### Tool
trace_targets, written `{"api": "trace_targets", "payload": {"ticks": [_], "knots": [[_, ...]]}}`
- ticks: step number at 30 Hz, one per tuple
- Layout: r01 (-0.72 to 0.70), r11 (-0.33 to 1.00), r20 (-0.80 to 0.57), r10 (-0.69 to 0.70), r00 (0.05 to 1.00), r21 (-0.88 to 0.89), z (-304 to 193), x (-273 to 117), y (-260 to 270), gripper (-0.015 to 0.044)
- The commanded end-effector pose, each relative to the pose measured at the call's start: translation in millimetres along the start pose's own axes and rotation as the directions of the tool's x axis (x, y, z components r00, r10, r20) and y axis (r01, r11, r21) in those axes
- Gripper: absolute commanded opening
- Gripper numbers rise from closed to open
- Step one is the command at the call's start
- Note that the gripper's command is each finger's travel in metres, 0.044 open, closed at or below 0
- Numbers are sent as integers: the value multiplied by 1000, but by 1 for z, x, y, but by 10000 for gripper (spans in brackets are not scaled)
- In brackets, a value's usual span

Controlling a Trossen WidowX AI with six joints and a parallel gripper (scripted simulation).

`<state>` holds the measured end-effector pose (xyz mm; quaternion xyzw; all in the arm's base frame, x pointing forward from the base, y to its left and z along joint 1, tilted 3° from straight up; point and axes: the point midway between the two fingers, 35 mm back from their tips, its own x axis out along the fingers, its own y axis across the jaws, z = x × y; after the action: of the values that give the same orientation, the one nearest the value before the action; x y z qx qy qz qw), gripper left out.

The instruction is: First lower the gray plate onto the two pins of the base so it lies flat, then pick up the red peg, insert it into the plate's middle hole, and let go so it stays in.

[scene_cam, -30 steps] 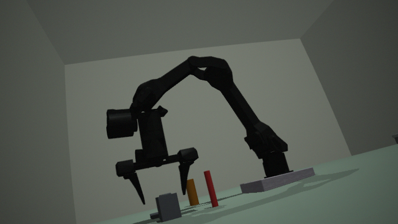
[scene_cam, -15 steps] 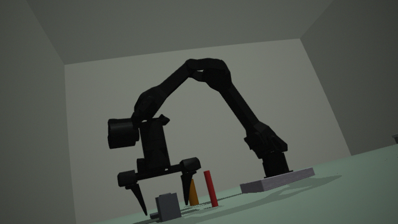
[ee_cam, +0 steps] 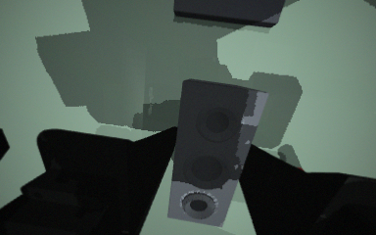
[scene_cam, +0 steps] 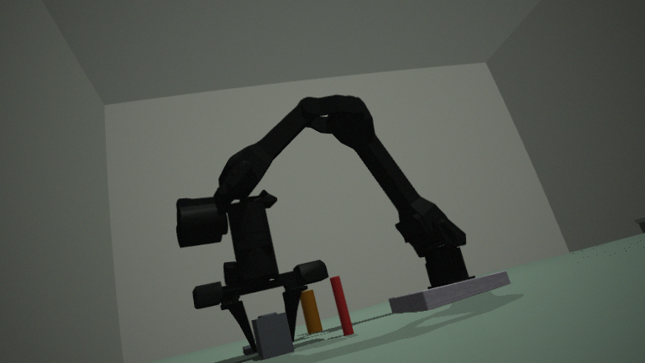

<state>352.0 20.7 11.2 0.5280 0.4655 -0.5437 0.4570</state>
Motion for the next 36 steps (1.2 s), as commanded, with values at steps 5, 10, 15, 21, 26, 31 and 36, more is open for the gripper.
{"api": "trace_targets", "payload": {"ticks": [5, 10, 15, 21, 26, 31, 36], "knots": [[-1, 1000, -5, 1, 1000, 5, -1, 0, 0, 118], [-1, 1000, -5, 1, 1000, 5, -1, -4, 1, 6], [-1, 1000, -5, 1, 1000, 5, 0, -19, 4, 0], [-1, 1000, -5, 1, 1000, 5, 1, -38, 7, 0], [-1, 1000, -5, 1, 1000, 5, 2, -54, 8, 0], [-1, 1000, -5, 1, 1000, 5, 3, -69, 9, 0], [-1, 1000, -5, 1, 1000, 5, 4, -85, 8, 0]]}}
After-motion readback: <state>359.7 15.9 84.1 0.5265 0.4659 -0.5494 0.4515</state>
